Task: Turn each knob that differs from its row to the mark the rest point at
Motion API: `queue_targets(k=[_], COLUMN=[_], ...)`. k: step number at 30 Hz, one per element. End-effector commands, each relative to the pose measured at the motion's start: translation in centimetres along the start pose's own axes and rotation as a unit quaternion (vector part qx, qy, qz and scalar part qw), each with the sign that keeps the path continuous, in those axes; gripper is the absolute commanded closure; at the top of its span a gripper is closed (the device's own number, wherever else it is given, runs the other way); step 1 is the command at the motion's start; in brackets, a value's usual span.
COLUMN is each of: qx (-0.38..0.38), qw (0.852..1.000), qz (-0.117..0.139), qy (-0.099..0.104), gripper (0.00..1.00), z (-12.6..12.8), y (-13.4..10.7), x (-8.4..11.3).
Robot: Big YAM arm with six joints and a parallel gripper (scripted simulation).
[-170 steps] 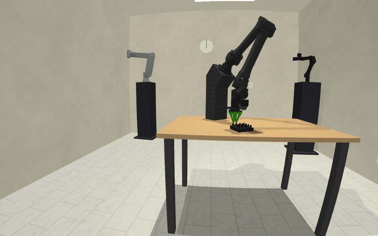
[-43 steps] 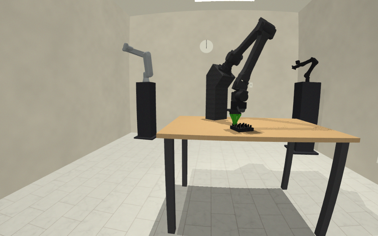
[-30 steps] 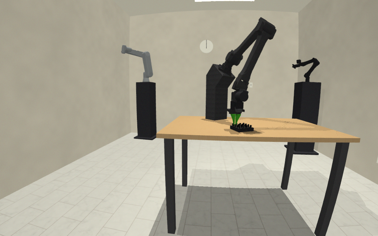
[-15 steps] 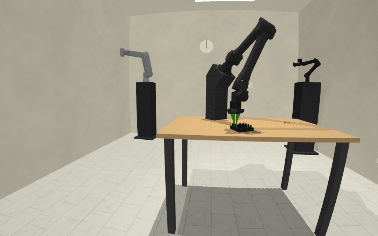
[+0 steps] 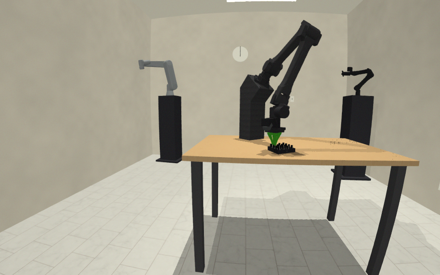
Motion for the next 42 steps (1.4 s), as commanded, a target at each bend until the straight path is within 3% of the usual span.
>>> queue_targets(k=[1, 17, 42], qx=[-0.066, -0.215, -0.288], qw=[0.998, 0.976, 0.957], qz=[-0.007, -0.007, -0.008], qy=[-0.012, -0.014, -0.014], gripper=[0.93, 0.93, 0.93], z=[-0.88, -1.13, -1.14], y=[0.23, 0.08, 0.05], x=[-0.24, -0.19, -0.19])
Point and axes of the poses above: the point where the finger pads meet when closed, its own x axis back along the fingers, its own z axis across the jaws, y = z × x, the point moved 5 cm from there along x, back along the fingers, and after that the axes turned 13 degrees about x, right-handed, at the moved point
